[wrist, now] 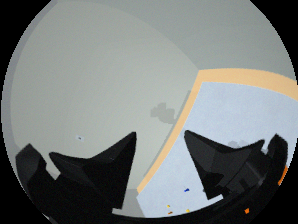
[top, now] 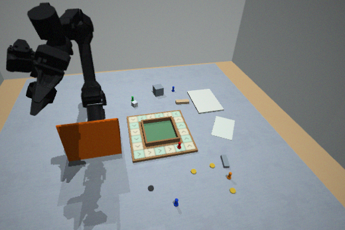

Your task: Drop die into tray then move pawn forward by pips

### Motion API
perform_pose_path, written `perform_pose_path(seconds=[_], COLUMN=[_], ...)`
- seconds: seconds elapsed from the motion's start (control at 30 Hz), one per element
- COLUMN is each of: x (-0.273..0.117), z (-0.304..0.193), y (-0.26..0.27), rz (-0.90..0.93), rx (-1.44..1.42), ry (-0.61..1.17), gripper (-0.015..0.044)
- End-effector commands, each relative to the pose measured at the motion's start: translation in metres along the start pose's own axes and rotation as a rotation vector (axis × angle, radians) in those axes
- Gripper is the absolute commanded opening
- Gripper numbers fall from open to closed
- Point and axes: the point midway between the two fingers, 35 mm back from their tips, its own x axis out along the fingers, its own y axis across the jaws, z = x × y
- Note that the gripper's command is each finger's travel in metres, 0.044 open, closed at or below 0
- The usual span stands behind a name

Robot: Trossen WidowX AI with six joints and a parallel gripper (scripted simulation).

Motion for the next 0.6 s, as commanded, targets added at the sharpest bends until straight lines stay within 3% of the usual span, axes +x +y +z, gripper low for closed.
perform_pose_path(seconds=[0.0, 0.3, 0.57], x=[-0.024, -0.085, -0.158], z=[-0.064, -0.199, -0.309], y=[0.029, 0.051, 0.027], rz=[0.086, 0.267, 0.43], rx=[-0.202, -0.636, -1.004], ry=[0.099, 0.296, 0.488], gripper=[0.0275, 0.0275, 0.0275])
